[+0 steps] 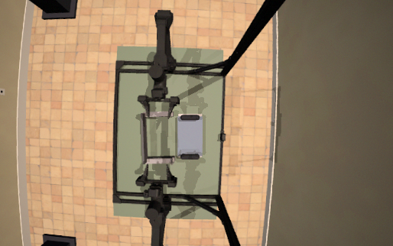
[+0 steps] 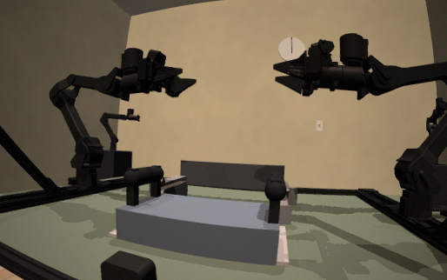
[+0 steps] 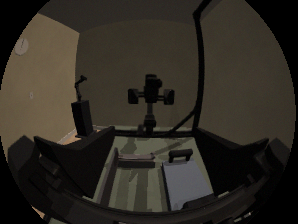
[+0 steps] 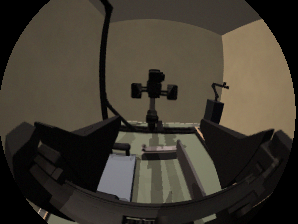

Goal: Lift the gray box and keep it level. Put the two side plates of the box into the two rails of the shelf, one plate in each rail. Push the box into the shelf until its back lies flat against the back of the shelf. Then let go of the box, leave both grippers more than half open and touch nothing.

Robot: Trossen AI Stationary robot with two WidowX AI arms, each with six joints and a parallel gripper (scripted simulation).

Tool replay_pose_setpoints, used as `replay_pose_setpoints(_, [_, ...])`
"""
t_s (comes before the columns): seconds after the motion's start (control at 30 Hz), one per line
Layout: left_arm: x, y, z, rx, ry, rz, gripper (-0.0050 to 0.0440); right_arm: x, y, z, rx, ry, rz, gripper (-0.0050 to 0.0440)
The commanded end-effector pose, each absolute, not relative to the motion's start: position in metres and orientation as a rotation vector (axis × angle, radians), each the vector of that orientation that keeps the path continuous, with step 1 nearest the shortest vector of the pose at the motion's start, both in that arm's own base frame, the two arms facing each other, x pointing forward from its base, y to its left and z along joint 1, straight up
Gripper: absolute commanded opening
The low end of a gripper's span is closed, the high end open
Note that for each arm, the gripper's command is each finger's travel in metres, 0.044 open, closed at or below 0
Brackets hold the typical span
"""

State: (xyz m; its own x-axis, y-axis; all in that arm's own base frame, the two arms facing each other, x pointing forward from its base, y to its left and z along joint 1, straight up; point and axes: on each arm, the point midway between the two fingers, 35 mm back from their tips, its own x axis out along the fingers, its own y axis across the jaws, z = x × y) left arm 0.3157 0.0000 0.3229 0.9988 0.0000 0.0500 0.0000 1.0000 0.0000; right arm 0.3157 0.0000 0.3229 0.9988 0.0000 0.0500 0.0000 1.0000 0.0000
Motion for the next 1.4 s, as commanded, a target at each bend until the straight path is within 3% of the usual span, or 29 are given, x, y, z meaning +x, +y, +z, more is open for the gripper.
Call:
replay_pose_setpoints(0.0, [0.316, 0.0, 0.323, 0.0, -0.05, 0.0, 0.044, 0.316, 0.0, 0.323, 0.0, -0.05, 0.0, 0.044])
replay_pose_setpoints(0.53, [0.316, 0.0, 0.323, 0.0, -0.05, 0.0, 0.044, 0.316, 0.0, 0.323, 0.0, -0.05, 0.0, 0.044])
replay_pose_setpoints(0.63, [0.316, 0.0, 0.322, -0.008, -0.045, -0.001, 0.038, 0.316, 0.0, 0.322, 0.007, -0.045, 0.001, 0.038])
replay_pose_setpoints(0.73, [0.321, -0.004, 0.319, -0.056, -0.013, -0.009, 0.038, 0.321, 0.003, 0.319, 0.053, -0.014, 0.009, 0.038])
replay_pose_setpoints(1.1, [0.355, -0.042, 0.282, -0.513, 0.338, 0.003, 0.038, 0.354, 0.039, 0.282, 0.505, 0.334, -0.003, 0.038])
replay_pose_setpoints(1.37, [0.366, -0.088, 0.236, -0.926, 0.703, 0.228, 0.038, 0.365, 0.082, 0.236, 0.919, 0.697, -0.22, 0.038])
